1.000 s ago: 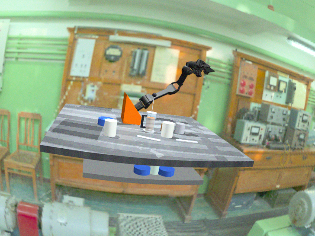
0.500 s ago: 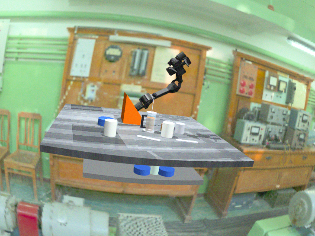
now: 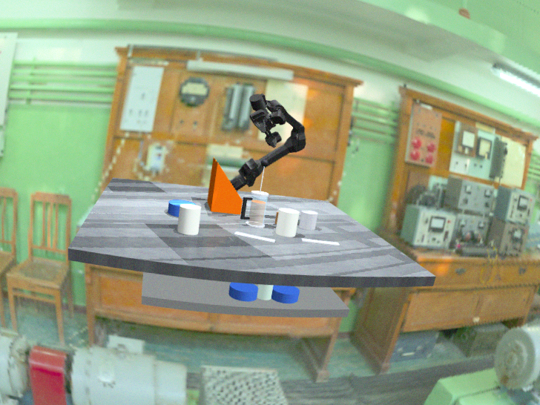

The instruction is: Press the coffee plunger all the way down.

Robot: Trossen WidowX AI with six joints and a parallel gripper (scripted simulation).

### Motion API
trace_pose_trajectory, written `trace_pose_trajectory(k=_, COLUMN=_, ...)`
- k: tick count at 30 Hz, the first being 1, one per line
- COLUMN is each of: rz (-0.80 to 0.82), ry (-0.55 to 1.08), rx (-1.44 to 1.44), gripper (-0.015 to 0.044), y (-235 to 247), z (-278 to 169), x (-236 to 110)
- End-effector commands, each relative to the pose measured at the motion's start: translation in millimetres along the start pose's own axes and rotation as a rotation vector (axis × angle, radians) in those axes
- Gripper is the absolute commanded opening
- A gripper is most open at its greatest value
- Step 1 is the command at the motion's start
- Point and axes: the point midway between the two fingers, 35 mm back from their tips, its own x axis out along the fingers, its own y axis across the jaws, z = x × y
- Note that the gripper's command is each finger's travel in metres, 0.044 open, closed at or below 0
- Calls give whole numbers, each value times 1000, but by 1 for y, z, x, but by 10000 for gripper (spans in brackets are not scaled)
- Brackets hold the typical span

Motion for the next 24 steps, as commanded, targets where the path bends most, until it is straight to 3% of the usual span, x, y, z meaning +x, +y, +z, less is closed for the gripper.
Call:
trace_pose_trajectory(k=1, rz=64, ry=-140, rx=817, gripper=440, y=20, z=-31, x=-18)
trace_pose_trajectory(k=9, rz=94, ry=-87, rx=740, gripper=440, y=52, z=-62, x=12)
trace_pose_trajectory(k=24, rz=86, ry=-64, rx=740, gripper=440, y=52, z=-69, x=26)
